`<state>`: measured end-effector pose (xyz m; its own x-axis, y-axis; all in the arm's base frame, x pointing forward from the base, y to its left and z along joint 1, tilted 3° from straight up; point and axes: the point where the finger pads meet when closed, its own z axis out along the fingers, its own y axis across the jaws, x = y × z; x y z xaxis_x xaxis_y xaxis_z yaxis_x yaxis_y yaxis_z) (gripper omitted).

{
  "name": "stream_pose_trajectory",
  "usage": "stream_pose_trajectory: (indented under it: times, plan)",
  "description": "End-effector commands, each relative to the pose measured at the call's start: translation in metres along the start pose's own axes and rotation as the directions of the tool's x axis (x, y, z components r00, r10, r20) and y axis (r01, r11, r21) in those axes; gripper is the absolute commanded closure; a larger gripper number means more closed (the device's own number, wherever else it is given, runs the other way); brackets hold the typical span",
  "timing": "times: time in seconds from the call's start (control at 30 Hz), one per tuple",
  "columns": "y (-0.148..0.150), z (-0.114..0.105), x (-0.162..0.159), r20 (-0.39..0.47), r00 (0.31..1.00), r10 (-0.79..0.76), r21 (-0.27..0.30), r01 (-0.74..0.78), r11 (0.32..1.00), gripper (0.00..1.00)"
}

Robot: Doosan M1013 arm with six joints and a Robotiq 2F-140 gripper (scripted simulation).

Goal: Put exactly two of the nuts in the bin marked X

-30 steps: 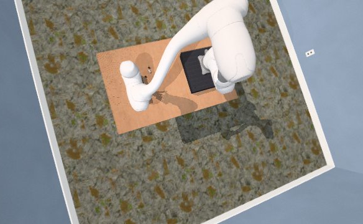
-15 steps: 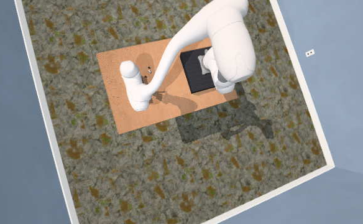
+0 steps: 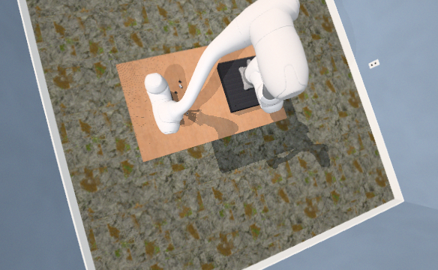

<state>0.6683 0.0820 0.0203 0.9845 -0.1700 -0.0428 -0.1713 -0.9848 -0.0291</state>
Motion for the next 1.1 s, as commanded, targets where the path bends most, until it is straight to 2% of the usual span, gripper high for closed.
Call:
stream_pose_trajectory:
  times: [0.0,0.2,0.83,1.07]
  plan:
    - [-0.001,-0.005,0.004,-0.007,1.000,0.003,0.002,-0.003,1.000,0.95]
    - [-0.001,-0.005,0.004,-0.007,1.000,0.003,0.002,-0.003,1.000,0.95]
    - [-0.084,-0.005,-0.011,-0.007,1.000,0.003,0.002,-0.003,1.000,0.95]
    - [-0.084,-0.005,-0.011,-0.007,1.000,0.003,0.002,-0.003,1.000,0.95]
